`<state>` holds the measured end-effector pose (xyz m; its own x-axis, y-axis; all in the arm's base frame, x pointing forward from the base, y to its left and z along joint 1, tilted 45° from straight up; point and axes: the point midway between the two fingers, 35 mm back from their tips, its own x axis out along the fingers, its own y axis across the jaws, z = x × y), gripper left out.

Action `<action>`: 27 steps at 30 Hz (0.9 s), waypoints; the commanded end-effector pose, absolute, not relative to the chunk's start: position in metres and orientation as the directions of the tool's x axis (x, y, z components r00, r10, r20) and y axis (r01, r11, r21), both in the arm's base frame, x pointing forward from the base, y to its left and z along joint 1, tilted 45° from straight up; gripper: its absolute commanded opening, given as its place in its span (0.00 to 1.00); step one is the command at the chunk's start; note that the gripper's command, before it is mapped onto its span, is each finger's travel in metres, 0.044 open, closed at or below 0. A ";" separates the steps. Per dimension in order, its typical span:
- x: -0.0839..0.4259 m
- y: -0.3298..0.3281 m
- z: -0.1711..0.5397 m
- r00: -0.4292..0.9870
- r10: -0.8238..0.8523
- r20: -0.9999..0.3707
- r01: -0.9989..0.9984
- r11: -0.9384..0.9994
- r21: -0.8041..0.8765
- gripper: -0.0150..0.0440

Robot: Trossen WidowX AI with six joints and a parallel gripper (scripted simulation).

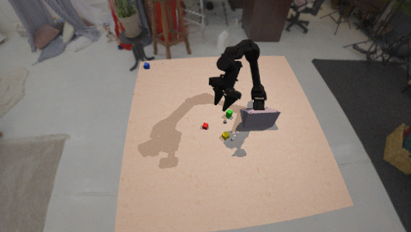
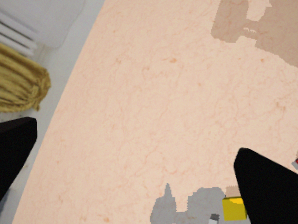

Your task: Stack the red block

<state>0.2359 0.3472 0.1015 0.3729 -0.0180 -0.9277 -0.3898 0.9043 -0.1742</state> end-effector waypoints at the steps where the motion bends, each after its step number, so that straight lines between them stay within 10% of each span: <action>1: 0.270 0.302 0.068 0.354 -0.205 -0.912 -0.203 0.936 -0.289 1.00; 16: 0.335 0.132 -0.006 0.126 -0.677 -0.726 0.316 0.721 -0.617 1.00; 27: 0.335 0.120 -0.012 0.112 -0.691 -0.714 0.331 0.703 -0.629 1.00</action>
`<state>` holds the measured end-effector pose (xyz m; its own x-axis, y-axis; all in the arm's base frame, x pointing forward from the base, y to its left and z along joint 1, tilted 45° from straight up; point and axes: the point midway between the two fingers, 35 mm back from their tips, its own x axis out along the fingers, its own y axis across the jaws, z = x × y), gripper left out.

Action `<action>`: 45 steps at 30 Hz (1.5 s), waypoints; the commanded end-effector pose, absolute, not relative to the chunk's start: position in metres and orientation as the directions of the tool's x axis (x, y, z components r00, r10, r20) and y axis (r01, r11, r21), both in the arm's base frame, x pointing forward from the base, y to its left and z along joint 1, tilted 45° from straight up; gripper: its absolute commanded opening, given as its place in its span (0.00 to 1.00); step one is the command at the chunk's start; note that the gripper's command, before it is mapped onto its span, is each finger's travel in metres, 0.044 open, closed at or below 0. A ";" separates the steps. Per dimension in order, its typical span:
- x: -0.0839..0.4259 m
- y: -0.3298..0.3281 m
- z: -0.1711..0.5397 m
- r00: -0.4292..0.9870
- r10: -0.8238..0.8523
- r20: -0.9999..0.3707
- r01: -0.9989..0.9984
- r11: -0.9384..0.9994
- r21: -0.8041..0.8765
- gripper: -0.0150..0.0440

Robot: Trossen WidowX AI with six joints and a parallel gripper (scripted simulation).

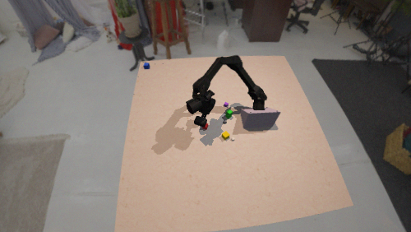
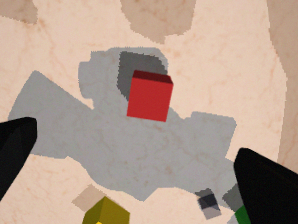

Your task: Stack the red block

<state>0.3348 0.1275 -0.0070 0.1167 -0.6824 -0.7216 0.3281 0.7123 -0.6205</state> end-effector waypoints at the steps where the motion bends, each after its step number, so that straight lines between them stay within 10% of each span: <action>1: 0.336 0.117 -0.016 0.112 -0.691 -0.714 0.331 0.703 -0.629 1.00; 45: 0.343 0.066 -0.064 0.112 -0.694 -0.711 0.332 0.701 -0.631 1.00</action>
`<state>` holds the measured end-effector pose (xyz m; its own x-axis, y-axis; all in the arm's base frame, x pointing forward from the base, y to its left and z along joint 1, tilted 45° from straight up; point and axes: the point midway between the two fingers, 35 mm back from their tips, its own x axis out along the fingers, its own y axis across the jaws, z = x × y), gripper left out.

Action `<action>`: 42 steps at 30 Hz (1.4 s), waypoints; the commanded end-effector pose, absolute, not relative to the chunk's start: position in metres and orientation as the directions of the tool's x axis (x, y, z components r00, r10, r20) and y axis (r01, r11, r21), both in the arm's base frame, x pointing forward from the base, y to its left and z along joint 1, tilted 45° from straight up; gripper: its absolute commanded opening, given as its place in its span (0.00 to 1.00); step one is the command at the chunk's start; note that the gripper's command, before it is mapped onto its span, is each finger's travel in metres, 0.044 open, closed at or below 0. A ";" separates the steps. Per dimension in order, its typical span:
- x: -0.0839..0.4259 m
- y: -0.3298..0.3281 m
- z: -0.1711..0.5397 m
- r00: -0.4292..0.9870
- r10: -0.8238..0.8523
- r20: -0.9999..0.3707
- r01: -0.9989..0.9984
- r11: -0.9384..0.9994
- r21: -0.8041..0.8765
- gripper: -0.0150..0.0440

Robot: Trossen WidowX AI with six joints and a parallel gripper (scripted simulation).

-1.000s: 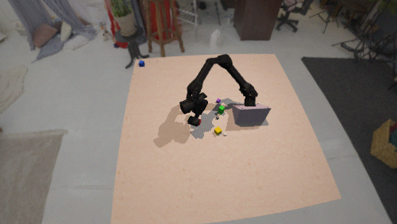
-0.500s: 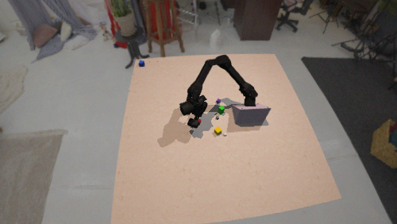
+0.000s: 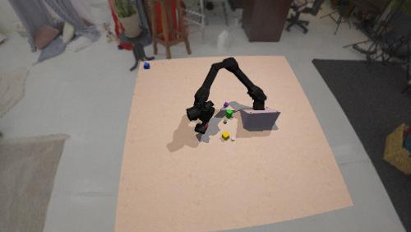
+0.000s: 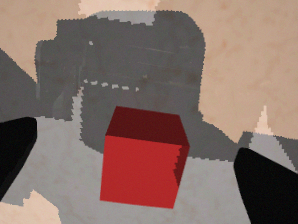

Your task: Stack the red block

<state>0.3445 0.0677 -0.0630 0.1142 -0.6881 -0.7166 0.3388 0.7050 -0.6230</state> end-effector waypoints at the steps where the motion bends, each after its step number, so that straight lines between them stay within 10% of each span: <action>1: 0.343 0.066 -0.064 0.112 -0.694 -0.711 0.332 0.701 -0.631 1.00; 9: 0.342 0.066 -0.063 0.113 -0.689 -0.716 0.338 0.704 -0.624 1.00; 22: 0.342 0.066 -0.063 0.113 -0.689 -0.716 0.338 0.704 -0.624 0.42; 31: 0.342 0.068 -0.061 0.113 -0.689 -0.716 0.337 0.704 -0.625 0.25; 42: 0.338 0.104 -0.026 0.112 -0.692 -0.713 0.332 0.703 -0.630 0.25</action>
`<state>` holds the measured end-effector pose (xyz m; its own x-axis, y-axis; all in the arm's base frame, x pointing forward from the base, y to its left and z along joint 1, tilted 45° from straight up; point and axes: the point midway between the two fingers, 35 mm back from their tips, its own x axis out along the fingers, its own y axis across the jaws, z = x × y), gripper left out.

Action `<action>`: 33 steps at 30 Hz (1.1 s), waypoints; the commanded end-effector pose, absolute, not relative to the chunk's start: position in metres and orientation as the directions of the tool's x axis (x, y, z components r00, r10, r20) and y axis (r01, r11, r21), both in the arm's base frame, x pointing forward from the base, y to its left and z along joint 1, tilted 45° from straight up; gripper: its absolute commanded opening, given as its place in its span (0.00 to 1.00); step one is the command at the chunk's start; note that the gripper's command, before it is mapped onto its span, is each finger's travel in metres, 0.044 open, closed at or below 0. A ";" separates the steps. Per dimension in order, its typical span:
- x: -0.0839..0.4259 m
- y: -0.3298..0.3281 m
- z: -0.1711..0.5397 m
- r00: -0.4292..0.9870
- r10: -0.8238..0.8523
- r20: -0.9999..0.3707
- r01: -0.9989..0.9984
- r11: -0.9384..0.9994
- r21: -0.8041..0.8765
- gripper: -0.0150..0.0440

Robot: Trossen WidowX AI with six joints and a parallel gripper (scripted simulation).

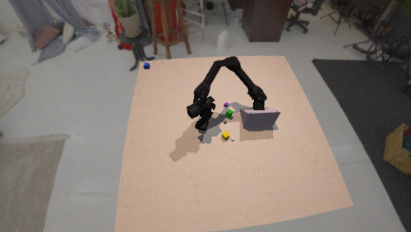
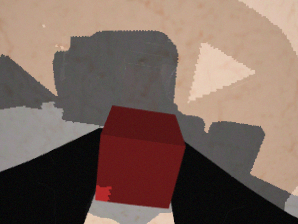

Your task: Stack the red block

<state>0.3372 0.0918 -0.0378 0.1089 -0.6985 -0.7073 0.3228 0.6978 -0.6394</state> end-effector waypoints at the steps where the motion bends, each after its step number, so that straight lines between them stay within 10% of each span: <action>1: 0.337 0.107 -0.022 0.112 -0.692 -0.713 0.332 0.703 -0.630 0.25; 33: 0.293 0.137 0.041 0.109 -0.690 -0.716 0.328 0.704 -0.629 0.25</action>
